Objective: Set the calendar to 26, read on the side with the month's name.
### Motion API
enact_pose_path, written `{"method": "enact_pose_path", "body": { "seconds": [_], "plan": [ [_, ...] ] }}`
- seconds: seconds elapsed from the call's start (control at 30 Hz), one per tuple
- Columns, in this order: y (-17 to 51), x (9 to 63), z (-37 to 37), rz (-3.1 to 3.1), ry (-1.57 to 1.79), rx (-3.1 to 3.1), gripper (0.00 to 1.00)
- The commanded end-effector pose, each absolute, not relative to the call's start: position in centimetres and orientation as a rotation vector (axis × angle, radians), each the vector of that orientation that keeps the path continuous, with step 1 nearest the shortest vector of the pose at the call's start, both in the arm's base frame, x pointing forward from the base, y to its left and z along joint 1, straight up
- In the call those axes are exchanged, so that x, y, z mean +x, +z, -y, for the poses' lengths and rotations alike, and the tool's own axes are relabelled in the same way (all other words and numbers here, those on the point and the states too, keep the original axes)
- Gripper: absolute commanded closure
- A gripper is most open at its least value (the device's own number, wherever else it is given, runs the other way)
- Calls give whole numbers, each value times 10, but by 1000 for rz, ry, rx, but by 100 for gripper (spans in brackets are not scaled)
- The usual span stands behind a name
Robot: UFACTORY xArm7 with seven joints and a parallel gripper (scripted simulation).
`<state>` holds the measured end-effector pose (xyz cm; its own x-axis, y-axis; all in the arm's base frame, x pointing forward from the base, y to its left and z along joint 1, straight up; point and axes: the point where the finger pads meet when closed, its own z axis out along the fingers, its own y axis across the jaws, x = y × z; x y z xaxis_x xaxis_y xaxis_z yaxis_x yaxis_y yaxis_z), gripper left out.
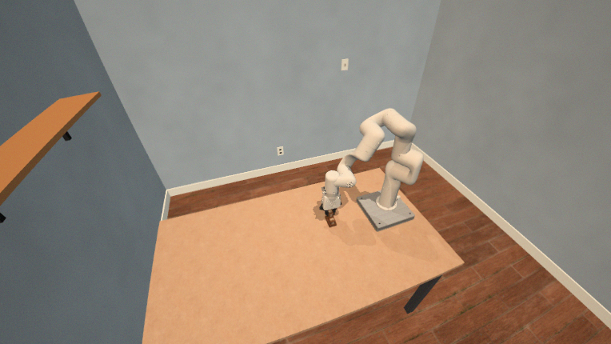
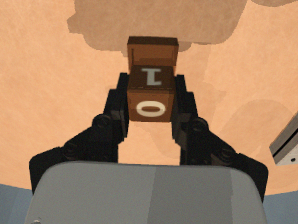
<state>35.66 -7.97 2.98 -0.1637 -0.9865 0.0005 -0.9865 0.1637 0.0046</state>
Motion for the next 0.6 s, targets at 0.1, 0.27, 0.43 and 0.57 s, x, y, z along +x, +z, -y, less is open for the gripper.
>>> {"method": "enact_pose_path", "body": {
  "seconds": [0.1,0.27,0.43,0.57],
  "plan": [
    [24,358,80,2396,-2,2031,71],
    [20,358,80,2396,-2,2031,71],
    [18,358,80,2396,-2,2031,71],
    [15,358,80,2396,-2,2031,71]
  ]
}}
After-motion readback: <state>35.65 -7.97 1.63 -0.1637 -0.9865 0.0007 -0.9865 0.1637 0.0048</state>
